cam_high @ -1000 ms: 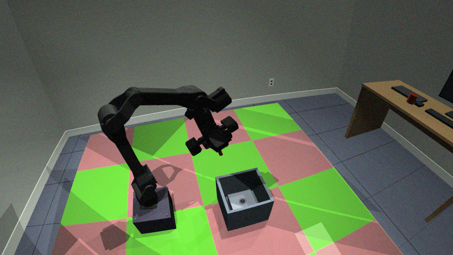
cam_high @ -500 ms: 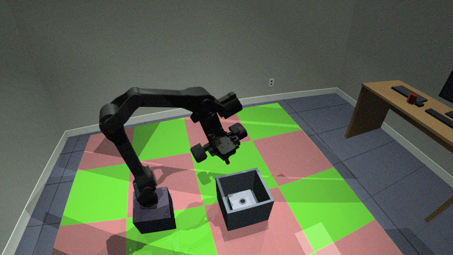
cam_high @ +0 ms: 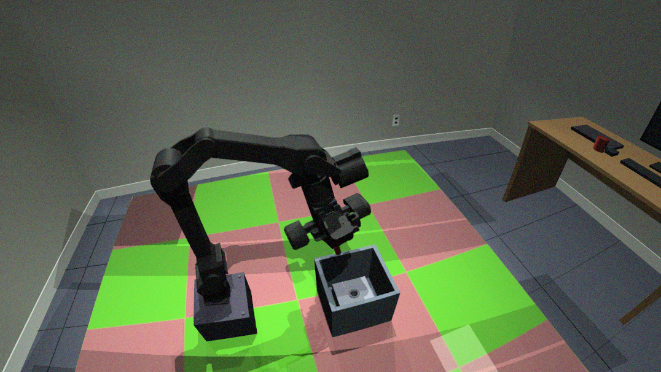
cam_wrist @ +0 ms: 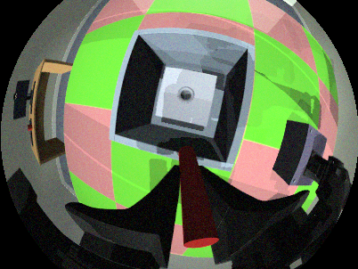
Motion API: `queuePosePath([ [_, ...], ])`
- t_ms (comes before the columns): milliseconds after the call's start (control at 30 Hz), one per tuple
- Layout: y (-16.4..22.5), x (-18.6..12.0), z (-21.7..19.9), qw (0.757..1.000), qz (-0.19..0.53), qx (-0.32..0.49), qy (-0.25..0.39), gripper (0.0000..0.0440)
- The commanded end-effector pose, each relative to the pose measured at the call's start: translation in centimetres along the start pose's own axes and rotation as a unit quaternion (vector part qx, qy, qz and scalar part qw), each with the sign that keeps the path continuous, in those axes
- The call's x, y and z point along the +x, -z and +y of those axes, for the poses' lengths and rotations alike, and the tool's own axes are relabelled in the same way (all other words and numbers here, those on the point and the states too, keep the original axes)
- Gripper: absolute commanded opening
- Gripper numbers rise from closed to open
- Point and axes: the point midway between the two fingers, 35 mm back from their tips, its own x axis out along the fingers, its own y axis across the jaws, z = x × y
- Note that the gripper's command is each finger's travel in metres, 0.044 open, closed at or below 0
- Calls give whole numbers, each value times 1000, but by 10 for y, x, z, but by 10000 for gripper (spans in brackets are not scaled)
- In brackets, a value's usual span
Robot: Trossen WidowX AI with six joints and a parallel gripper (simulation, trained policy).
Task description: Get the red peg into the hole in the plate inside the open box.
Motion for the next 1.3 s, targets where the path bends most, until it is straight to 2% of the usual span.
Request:
queuePosePath([
  [0,-7,5,0,1000,2,-2,12,0],
  [400,-29,23,-1,999,5,-4,34,0],
  [1267,-52,83,2,998,27,-14,52,0],
])
